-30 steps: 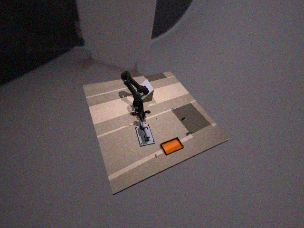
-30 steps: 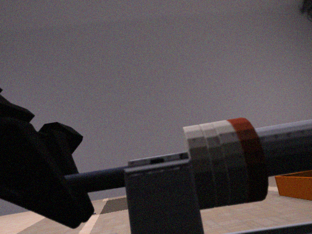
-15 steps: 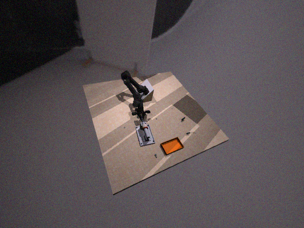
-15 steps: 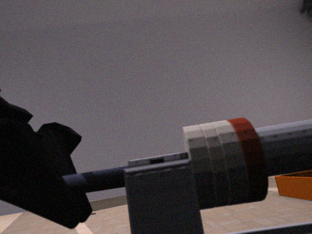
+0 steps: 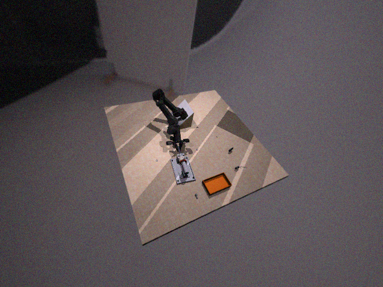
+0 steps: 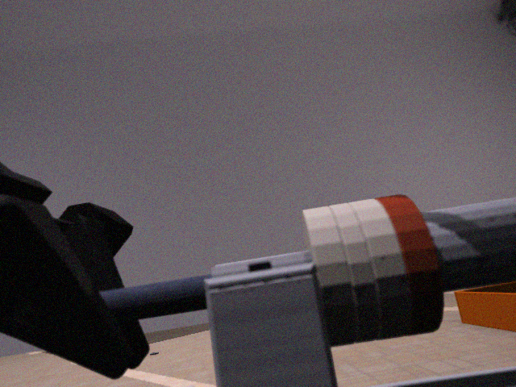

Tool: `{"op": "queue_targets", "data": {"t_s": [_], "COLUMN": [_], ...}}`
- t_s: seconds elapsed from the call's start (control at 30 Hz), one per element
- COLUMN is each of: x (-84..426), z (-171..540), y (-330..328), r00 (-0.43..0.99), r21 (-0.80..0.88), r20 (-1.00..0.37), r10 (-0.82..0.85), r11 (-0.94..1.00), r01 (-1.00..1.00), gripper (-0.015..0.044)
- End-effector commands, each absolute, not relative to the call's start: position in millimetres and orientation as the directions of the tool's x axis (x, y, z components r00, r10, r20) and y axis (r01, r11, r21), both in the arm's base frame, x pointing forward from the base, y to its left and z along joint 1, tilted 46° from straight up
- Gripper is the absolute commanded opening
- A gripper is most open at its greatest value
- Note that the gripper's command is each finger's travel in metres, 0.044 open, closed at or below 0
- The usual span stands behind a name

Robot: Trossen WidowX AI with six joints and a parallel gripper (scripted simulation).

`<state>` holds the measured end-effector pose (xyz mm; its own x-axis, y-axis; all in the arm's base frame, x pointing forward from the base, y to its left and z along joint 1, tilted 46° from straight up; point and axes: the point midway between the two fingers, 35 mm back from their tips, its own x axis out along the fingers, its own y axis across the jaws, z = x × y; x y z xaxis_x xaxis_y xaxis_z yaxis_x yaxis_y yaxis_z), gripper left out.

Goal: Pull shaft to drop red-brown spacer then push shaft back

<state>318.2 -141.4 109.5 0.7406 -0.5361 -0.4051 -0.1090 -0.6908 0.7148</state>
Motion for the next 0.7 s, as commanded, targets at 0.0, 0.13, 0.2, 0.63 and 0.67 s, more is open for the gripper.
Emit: {"op": "queue_targets", "data": {"t_s": [0.0,0.13,0.2,0.63,0.67], "x": [317.3,316.9,316.7,315.5,315.3], "z": [109.4,109.3,109.3,109.1,109.1], "y": [-141.0,-141.0,-140.9,-140.9,-140.9], "r00": [0.742,0.742,0.741,0.741,0.741], "r21": [0.717,0.717,0.717,0.717,0.717], "r20": [-0.405,-0.405,-0.405,-0.405,-0.405], "r10": [-0.535,-0.535,-0.535,-0.535,-0.535], "r11": [-0.689,-0.689,-0.689,-0.689,-0.689], "r01": [-0.106,-0.106,-0.106,-0.106,-0.106], "gripper": [0.0,0.0,0.0,0.0,0.0]}}
